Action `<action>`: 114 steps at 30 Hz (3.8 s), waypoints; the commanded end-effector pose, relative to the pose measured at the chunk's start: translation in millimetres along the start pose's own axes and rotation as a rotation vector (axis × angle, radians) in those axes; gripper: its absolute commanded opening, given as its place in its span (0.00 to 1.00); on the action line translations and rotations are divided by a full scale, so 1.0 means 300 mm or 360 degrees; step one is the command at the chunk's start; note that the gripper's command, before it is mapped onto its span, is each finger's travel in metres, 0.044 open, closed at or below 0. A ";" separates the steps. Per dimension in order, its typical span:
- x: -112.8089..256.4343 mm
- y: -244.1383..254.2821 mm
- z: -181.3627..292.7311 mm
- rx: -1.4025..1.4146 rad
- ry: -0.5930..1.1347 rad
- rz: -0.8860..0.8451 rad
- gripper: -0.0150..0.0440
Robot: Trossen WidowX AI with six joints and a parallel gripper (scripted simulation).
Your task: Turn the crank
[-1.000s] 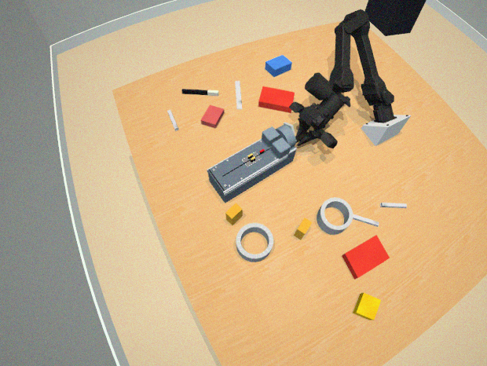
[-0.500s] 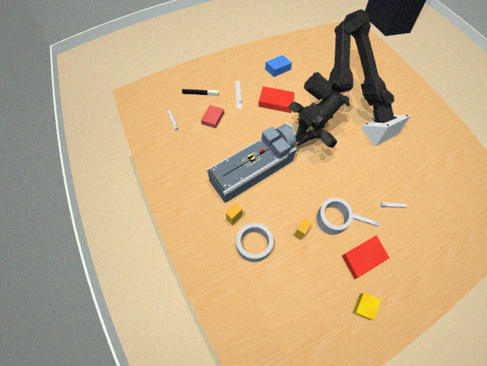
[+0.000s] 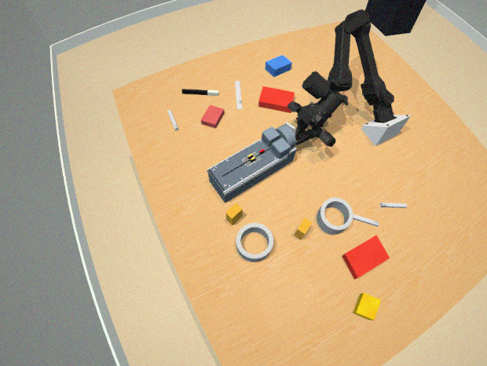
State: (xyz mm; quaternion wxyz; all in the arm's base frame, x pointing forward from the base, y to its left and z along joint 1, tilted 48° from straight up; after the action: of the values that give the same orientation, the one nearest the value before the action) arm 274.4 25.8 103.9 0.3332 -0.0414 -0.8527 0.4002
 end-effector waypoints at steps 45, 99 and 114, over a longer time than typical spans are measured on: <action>0.000 -0.059 -0.005 -0.0015 0.0017 0.0036 0.25; 0.034 -0.111 -0.036 -0.0015 0.0016 0.0036 0.25; 0.060 -0.123 -0.062 -0.0016 0.0016 0.0036 0.25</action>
State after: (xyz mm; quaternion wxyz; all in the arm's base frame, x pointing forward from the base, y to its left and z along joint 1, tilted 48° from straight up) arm 280.0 16.0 141.0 0.3397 -0.0508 -0.8491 0.4012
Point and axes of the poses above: the point midway between the two fingers, 35 mm back from their tips, its own x axis back along the fingers, its own y axis across the jaws, z = x × y, the point moved 8 cm from there along x, back along the fingers, and after that the axes turned 3 degrees about -x, right-handed, at the moved point
